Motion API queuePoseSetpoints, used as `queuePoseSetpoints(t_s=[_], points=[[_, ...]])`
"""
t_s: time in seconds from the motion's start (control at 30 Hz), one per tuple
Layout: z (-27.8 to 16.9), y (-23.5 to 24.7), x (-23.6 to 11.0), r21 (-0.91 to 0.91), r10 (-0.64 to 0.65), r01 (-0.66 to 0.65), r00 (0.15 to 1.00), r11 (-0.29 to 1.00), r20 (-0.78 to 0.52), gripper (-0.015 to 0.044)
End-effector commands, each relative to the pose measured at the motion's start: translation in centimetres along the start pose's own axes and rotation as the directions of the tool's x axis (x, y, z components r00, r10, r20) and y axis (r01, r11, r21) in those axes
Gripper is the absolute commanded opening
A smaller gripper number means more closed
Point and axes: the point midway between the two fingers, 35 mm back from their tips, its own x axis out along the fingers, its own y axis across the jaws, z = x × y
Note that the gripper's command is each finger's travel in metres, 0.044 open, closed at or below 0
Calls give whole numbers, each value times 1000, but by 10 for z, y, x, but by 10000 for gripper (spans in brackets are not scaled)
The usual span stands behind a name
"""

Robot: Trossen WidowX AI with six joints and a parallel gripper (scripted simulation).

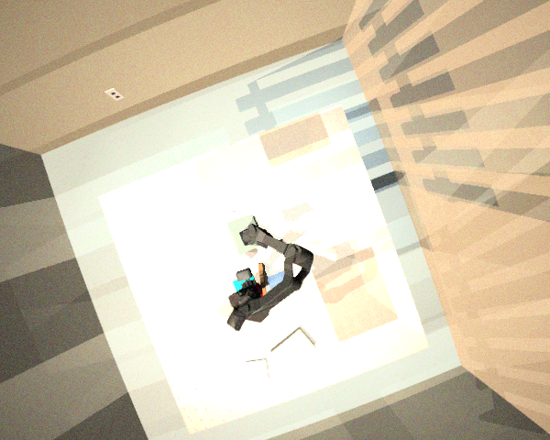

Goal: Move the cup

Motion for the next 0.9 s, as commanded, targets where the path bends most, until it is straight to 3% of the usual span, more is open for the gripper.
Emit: queuePoseSetpoints(t_s=[0.0, 0.87], points=[[11, 0, -1, -7, 1, -1, 1000, 1000, 7, 0], [50, -7, 5, -7, 1, -1, 1000, 1000, 9, 0]])
